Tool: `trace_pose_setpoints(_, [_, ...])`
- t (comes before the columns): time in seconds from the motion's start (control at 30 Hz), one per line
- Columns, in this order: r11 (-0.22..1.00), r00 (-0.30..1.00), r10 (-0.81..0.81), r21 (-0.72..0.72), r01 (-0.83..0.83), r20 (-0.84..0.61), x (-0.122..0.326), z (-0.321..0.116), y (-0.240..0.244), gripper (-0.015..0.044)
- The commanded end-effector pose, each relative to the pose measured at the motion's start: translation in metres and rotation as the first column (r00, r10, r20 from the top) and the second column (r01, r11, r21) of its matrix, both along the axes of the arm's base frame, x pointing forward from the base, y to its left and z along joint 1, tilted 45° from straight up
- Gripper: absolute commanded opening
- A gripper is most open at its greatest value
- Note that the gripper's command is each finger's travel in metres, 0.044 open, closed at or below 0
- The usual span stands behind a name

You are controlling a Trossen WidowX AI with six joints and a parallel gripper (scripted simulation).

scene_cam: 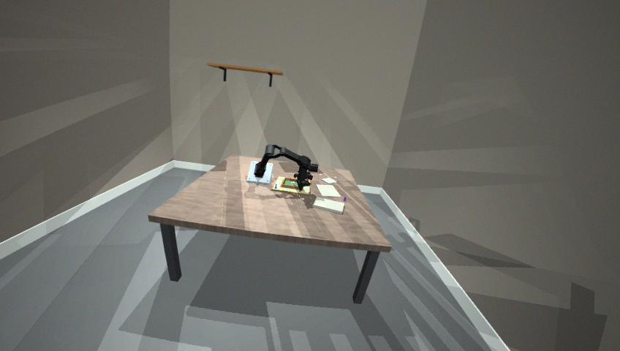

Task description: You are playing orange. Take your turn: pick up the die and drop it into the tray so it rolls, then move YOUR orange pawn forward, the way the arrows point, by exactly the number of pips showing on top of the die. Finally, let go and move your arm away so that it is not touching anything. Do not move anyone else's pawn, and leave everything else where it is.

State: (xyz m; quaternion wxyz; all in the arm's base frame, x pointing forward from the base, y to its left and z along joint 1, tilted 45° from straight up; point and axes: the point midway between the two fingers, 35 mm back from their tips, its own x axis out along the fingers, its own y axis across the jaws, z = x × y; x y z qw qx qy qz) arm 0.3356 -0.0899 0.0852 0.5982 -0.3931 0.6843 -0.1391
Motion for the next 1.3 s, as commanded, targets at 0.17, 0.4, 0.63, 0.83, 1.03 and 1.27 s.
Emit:
trace_pose_setpoints(0.17, [1.0,1.0,0.001,0.0,-0.001,0.001,0.0,0.001,0.001,0.0184])
trace_pose_setpoints(0.4, [1.0,1.0,0.001,-0.001,-0.001,-0.01,0.0,0.033,0.034,0.0368])
trace_pose_setpoints(0.63, [0.999,0.998,-0.04,0.032,0.039,0.038,-0.022,0.025,0.075,0.044])
trace_pose_setpoints(0.83, [0.985,0.976,-0.168,0.066,0.16,0.138,-0.092,0.009,0.144,0.044])
trace_pose_setpoints(1.03, [0.96,0.927,-0.279,0.042,0.277,0.25,-0.162,0.005,0.172,0.044])
trace_pose_setpoints(1.27, [0.978,0.961,-0.206,0.066,0.196,0.184,-0.118,0.007,0.163,0.044])
